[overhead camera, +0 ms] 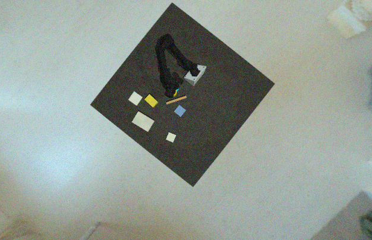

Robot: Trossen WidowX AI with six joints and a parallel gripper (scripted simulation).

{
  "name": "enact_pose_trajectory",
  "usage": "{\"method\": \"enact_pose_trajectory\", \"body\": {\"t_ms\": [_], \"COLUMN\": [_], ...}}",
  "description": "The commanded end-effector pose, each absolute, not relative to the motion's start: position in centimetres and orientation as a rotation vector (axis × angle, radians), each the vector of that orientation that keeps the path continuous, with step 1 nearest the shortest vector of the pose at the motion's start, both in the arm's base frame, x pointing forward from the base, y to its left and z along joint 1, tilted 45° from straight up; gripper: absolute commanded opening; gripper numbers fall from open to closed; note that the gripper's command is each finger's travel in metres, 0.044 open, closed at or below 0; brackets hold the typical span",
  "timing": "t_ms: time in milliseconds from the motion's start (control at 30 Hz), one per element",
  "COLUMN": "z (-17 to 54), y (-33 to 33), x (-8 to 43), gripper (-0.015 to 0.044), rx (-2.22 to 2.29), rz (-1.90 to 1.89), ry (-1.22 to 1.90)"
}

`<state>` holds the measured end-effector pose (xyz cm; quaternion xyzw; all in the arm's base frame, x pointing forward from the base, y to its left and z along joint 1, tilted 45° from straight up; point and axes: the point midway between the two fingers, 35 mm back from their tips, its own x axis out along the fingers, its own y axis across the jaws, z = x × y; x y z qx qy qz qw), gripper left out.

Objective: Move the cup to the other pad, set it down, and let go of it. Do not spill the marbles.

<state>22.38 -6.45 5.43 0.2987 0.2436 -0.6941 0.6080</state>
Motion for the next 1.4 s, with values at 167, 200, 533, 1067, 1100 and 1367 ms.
{"method": "enact_pose_trajectory", "body": {"t_ms": [167,200,533,1067,1100,1367], "z": [6.2,6.3,7.1,7.2,7.2,6.5], "y": [-7.4,-7.5,-8.3,-9.3,-9.4,-10.1], "x": [21.1,21.0,19.8,18.9,18.9,18.8], "gripper": [0.0,0.0,0.0,0.0,0.0,0.0], "rx": [0.675,0.675,0.674,0.673,0.673,0.674], "rz": [-1.607,-1.608,-1.608,-1.608,-1.608,-1.608], "ry": [0.569,0.569,0.569,0.569,0.569,0.569]}}
